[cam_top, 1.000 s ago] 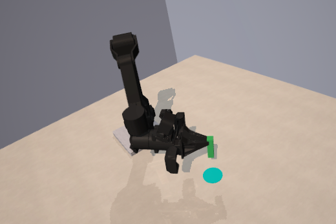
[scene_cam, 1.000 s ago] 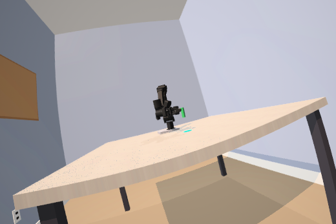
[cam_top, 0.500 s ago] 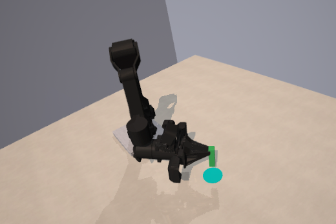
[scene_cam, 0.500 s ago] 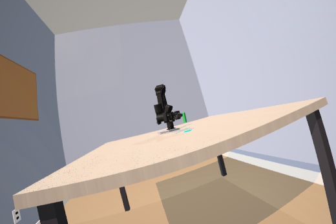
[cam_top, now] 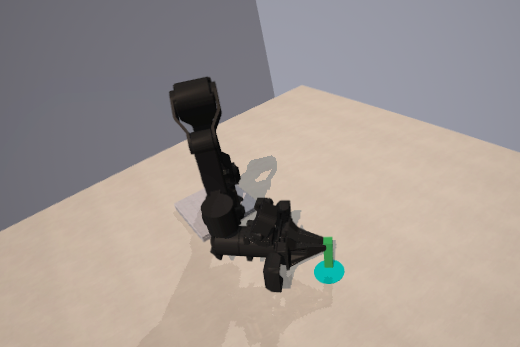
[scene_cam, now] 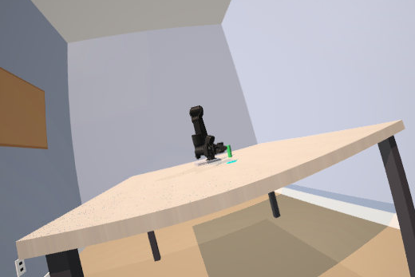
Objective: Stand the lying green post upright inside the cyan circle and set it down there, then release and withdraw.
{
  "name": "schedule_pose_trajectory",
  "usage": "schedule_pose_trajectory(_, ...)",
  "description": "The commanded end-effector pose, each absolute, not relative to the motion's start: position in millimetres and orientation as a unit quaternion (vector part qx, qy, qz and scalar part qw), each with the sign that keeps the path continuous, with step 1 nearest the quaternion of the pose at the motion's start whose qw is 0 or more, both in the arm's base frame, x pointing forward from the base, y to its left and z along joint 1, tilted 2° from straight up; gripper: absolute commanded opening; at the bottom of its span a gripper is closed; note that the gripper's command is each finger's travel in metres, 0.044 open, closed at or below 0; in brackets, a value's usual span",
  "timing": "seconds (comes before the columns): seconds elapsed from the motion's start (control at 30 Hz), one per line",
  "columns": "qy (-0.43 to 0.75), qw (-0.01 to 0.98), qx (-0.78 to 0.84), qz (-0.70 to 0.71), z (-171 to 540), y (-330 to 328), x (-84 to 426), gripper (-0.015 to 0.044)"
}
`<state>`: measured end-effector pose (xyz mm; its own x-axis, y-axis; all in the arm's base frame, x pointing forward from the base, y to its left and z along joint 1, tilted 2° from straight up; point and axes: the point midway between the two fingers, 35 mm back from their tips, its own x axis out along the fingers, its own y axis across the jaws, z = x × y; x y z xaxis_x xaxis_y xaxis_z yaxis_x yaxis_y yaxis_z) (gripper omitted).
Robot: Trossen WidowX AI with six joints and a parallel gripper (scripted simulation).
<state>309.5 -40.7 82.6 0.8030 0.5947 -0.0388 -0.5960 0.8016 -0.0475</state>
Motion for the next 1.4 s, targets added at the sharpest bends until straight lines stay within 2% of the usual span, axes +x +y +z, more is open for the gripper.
schedule_pose_trajectory(0.0, 0.015, 0.949, -0.028, 0.313, 75, -39, 308, 0.0023)
schedule_pose_trajectory(0.57, 0.024, 0.948, -0.031, 0.315, 59, -38, 307, 0.0023)
schedule_pose_trajectory(1.03, 0.024, 0.948, -0.031, 0.315, 59, -38, 307, 0.039)
schedule_pose_trajectory(1.37, 0.021, 0.949, -0.025, 0.314, 89, -42, 311, 0.04)
